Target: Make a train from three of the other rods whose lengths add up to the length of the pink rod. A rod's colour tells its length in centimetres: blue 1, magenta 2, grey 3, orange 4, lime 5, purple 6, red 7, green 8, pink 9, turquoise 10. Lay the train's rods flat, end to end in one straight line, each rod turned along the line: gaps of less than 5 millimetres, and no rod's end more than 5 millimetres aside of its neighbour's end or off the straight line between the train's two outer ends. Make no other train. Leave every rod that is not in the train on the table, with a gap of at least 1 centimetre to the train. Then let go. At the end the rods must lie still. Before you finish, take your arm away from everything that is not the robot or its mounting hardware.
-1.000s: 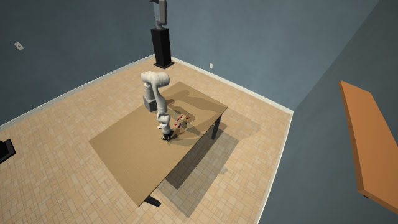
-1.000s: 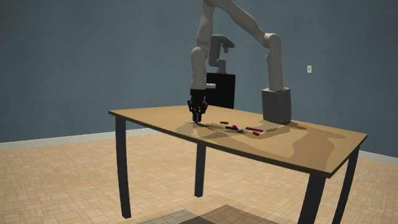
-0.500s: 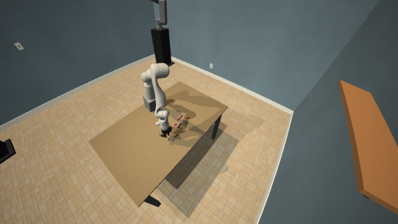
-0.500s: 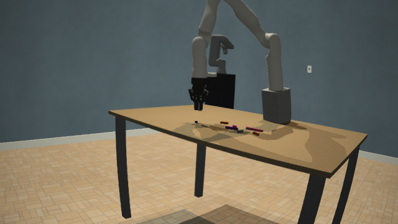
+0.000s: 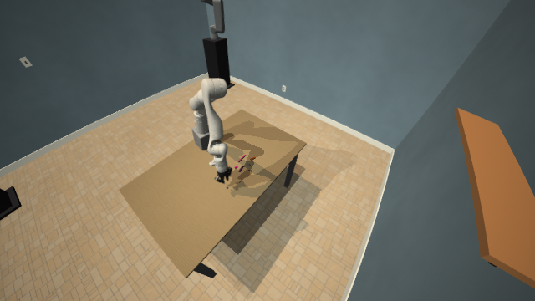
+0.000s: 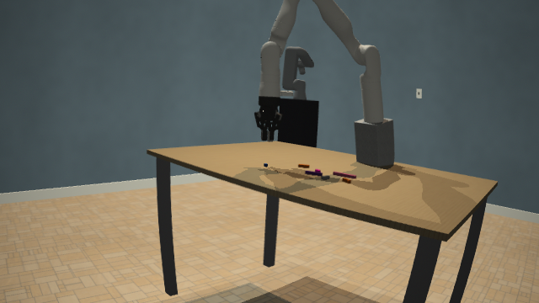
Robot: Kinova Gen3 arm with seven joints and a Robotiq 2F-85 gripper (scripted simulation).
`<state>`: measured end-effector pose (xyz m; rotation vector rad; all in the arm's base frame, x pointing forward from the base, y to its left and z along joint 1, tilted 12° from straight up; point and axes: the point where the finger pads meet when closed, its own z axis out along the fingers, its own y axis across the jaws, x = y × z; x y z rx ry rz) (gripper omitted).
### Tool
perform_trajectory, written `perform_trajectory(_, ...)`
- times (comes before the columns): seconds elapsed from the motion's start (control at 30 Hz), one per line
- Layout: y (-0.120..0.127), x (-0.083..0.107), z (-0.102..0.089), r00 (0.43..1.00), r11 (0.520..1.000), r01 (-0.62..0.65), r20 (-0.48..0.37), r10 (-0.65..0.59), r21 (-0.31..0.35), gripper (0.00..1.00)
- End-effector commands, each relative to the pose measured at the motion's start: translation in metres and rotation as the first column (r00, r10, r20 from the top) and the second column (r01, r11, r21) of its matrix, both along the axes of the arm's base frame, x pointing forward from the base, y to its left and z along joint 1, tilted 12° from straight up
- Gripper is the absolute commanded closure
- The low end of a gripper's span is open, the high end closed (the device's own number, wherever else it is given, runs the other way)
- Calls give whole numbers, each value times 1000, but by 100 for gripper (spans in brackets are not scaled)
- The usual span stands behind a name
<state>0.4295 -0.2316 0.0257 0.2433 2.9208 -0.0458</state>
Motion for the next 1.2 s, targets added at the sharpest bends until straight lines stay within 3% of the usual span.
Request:
perform_trajectory(0.0, 0, 1, 2, 1000, 1000, -1, 3, 1, -1, 0)
perform_trajectory(1.17, 8, 4, 1, 999, 999, 42, 4, -42, 9, 0)
